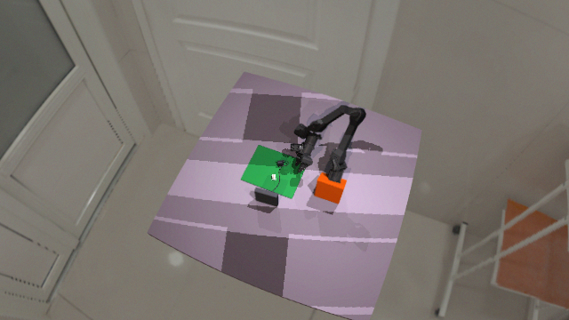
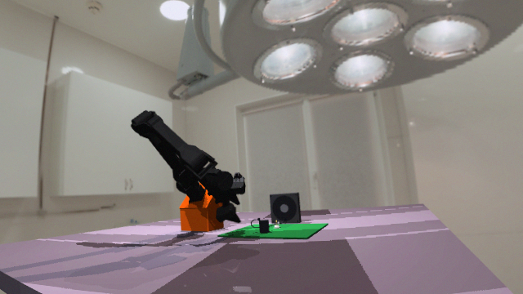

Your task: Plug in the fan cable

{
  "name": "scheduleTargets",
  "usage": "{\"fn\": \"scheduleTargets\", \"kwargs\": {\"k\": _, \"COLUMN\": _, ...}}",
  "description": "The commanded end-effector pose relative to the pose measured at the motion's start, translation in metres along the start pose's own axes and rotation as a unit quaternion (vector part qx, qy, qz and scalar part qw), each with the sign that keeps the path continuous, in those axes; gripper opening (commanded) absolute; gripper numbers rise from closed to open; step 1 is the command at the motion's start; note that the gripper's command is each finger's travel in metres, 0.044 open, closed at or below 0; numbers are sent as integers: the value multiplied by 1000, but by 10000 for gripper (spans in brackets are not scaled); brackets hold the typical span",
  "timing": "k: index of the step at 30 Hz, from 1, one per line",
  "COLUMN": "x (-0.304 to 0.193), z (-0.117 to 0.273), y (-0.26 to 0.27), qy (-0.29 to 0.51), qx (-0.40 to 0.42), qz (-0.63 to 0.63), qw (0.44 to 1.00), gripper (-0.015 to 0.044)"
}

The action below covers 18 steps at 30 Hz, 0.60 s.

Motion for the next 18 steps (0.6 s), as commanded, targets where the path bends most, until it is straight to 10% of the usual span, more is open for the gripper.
{"fn": "scheduleTargets", "kwargs": {"k": 1, "x": 4, "z": 2, "y": 1, "qy": 29, "qx": -6, "qz": -7, "qw": 1000, "gripper": 440}}
{"fn": "scheduleTargets", "kwargs": {"k": 18, "x": 21, "z": 13, "y": 8, "qy": 153, "qx": -69, "qz": -29, "qw": 985, "gripper": 440}}
Point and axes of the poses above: the point midway between the two fingers, 35 mm back from their tips, its own z axis back along the fingers, its own y axis across the jaws, x = y × z, the point moved 5 cm from there along z, back along the fingers, and after that the axes turned 7 degrees about z, right-handed, at the moved point
